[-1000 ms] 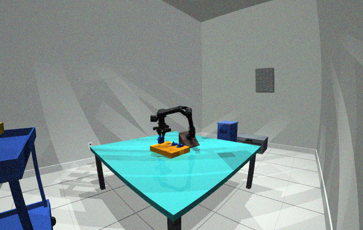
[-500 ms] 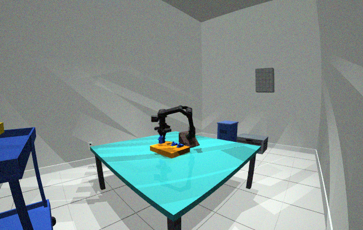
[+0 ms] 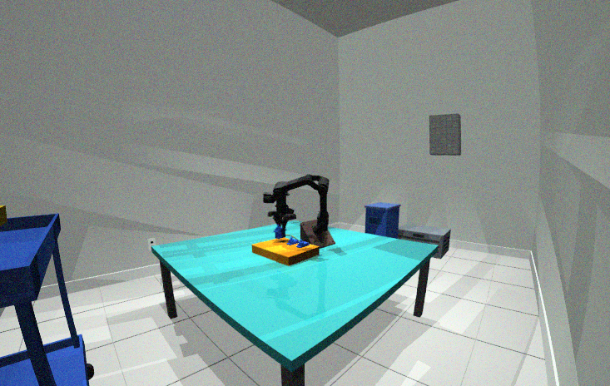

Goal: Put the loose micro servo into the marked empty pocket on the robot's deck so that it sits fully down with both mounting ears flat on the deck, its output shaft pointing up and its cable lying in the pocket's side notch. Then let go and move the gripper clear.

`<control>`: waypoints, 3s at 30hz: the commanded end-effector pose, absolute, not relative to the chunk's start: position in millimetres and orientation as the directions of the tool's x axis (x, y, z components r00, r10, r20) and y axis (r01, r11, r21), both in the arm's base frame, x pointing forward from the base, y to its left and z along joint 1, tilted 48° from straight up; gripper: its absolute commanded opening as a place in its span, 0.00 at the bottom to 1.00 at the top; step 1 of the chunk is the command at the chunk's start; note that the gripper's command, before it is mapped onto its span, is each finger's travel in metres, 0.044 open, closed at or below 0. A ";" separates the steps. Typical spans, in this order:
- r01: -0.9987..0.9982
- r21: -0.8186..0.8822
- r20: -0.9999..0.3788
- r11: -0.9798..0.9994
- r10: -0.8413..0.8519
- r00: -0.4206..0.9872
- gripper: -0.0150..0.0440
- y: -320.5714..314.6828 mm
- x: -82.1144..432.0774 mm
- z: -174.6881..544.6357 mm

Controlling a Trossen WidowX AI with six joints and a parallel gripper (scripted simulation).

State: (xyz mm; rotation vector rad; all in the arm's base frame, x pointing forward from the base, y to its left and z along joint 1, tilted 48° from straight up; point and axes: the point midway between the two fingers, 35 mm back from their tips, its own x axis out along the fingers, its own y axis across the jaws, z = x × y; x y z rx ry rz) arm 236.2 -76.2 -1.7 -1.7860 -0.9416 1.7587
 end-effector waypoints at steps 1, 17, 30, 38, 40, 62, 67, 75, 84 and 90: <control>0.155 -0.728 -0.680 -0.668 0.732 -0.042 0.25 -81.9 215.5 -2.3; 0.155 -0.728 -0.680 -0.667 0.732 -0.042 0.25 -74.1 204.2 -12.3; 0.155 -0.729 -0.680 -0.667 0.732 -0.042 0.25 -68.8 204.1 -17.1; 0.155 -0.729 -0.680 -0.667 0.732 -0.042 0.25 -67.1 204.1 -18.7; 0.155 -0.729 -0.680 -0.667 0.732 -0.042 0.25 -65.7 204.0 -20.0; 0.156 -0.729 -0.679 -0.666 0.733 -0.042 0.25 -50.2 203.1 -34.1; 0.156 -0.729 -0.679 -0.666 0.733 -0.042 0.25 -46.5 202.9 -37.5; 0.156 -0.729 -0.679 -0.666 0.733 -0.042 0.25 -40.5 202.6 -42.9; 0.156 -0.730 -0.678 -0.666 0.734 -0.042 0.25 -33.8 202.2 -49.0; 0.156 -0.730 -0.678 -0.666 0.734 -0.042 0.30 -31.3 201.5 -51.0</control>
